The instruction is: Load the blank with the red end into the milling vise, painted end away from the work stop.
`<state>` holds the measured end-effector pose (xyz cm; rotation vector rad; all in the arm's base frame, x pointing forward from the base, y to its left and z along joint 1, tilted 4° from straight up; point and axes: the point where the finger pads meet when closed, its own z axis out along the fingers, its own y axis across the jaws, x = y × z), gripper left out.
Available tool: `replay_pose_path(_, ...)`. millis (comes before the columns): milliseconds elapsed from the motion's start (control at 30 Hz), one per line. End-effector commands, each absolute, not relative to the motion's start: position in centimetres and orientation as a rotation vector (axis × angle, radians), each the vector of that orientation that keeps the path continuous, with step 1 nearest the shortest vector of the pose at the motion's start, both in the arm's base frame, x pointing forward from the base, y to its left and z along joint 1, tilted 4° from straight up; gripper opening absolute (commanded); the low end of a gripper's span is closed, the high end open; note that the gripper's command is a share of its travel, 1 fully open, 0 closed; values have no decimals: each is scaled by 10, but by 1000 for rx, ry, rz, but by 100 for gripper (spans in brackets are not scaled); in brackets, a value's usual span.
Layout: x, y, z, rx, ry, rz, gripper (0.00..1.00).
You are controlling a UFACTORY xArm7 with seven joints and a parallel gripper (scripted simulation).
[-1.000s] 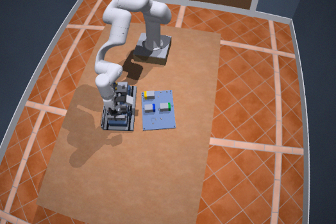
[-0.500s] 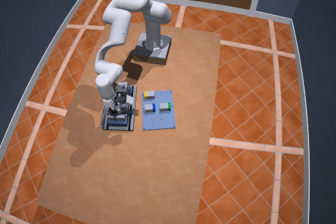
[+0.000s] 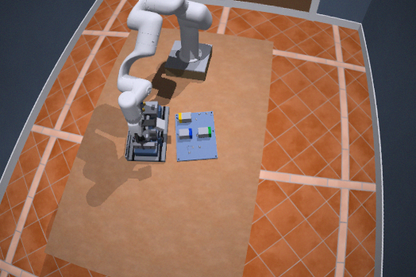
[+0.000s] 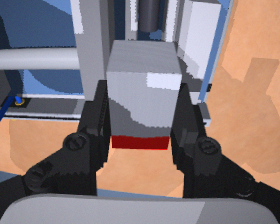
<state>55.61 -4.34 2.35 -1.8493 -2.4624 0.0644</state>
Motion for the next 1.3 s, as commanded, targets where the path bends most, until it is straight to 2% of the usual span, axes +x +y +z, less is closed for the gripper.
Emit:
replay_pose_path(0,558,-44,25,-1852,-2466,60,0)
replay_pose_path(1267,558,-44,22,-1852,-2466,60,0)
